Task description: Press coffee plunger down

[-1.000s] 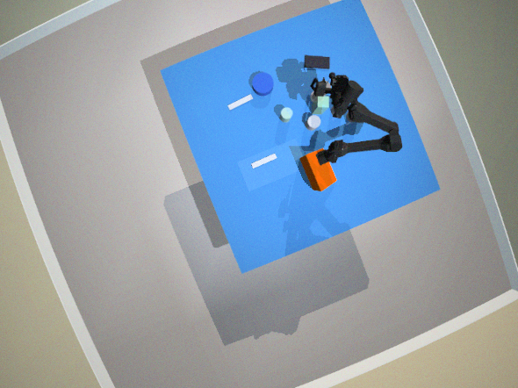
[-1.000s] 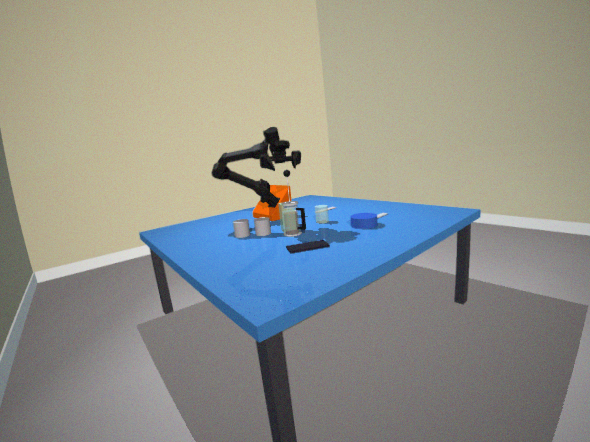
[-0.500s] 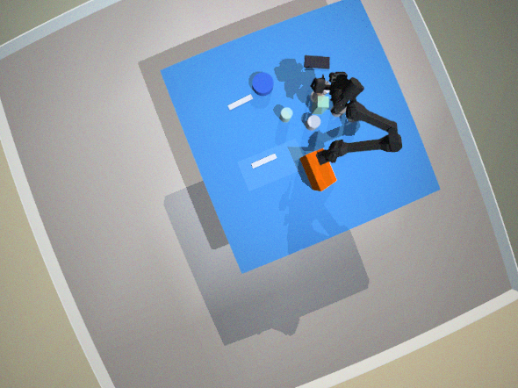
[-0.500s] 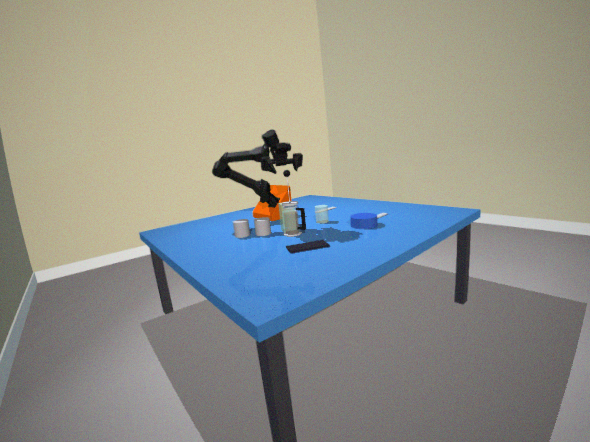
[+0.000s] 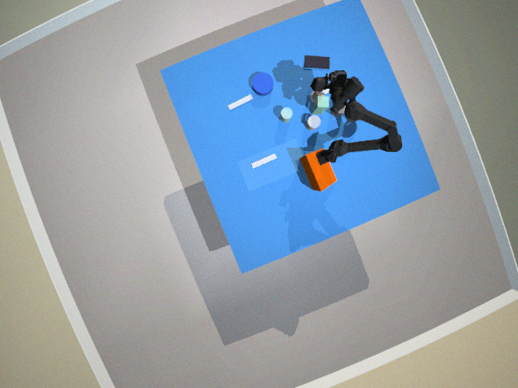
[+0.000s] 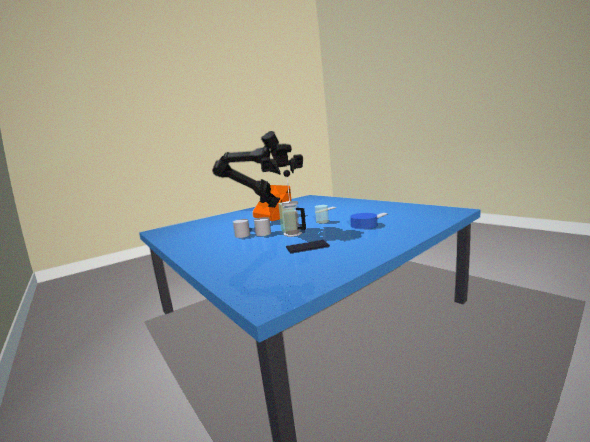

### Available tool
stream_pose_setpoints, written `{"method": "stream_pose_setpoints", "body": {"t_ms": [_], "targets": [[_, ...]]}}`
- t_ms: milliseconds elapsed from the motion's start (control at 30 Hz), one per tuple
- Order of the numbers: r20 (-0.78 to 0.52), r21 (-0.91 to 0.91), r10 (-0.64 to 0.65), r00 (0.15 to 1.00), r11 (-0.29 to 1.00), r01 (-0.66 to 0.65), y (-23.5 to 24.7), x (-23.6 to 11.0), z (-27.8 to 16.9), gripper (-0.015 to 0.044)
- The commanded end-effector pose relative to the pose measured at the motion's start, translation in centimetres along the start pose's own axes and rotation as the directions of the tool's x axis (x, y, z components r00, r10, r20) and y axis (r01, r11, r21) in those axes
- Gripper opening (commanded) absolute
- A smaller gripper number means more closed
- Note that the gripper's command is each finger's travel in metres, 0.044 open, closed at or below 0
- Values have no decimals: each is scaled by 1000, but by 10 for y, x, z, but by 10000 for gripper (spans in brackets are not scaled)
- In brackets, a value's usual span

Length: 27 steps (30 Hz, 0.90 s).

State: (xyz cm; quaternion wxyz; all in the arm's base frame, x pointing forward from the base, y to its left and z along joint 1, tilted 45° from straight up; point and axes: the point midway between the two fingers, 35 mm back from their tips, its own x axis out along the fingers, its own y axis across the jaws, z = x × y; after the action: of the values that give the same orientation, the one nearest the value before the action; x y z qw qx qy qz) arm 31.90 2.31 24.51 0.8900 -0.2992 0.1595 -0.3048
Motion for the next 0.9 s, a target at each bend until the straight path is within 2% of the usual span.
{"method": "stream_pose_setpoints", "body": {"t_ms": [0,33,200,867], "targets": [[2,-3,3,1000,1000,-3,1,0,0,177],[2,-3,3,1000,1000,-3,1,0,0,151],[2,-3,3,1000,1000,-3,1,0,0,121],[-2,-1,6,1000,1000,-6,4,13,-15,121]]}}
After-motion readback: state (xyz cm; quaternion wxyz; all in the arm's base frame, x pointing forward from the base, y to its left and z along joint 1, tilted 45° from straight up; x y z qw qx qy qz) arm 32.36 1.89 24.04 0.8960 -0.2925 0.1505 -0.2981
